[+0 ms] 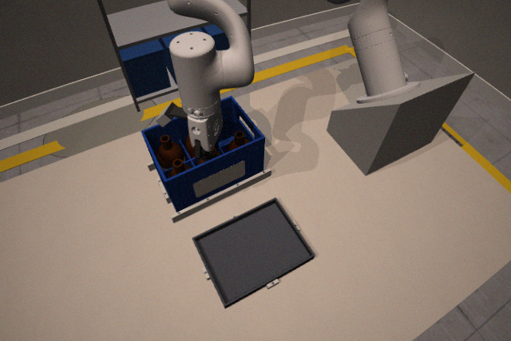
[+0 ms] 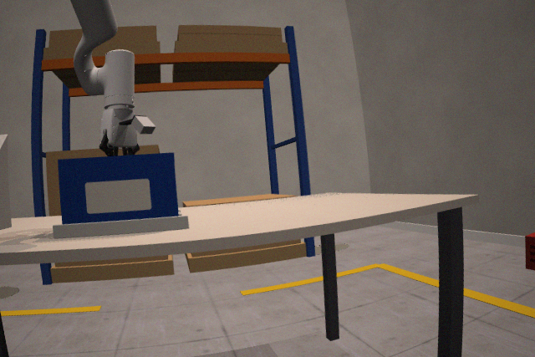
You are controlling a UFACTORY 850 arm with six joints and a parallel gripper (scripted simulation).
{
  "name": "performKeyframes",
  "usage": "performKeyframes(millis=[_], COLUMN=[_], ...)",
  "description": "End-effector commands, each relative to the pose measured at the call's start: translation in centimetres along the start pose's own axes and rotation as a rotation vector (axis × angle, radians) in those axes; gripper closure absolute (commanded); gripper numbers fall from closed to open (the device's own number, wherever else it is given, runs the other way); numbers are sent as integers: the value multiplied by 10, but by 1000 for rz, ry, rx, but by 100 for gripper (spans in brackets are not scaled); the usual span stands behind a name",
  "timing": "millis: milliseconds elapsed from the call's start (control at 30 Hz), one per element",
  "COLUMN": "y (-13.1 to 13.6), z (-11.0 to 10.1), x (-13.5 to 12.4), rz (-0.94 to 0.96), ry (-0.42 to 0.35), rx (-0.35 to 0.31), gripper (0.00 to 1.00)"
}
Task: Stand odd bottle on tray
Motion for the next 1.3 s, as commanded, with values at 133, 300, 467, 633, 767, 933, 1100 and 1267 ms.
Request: performKeyframes(millis=[133,300,467,633,767,933,1100,1267], y=[0,0,0,0,0,0,0,0], z=[-1,-1,-1,-1,-1,-1,-1,-1], x=[0,0,0,0,0,0,0,0], rz=[1,1,1,1,1,1,1,1], ry=[1,1,1,1,1,1,1,1], rx=[1,1,1,1,1,1,1,1], gripper=[100,100,100,100,35,35,35,35])
Point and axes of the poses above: the point where the finger pads meet when closed, its own z axis out along the fingers, its own y axis across the jaws, x = y × z, the point moved 1 cm from there along -z, back along the fingers, and after that the axes turned 3 degrees about -z, right-handed, at the moved point
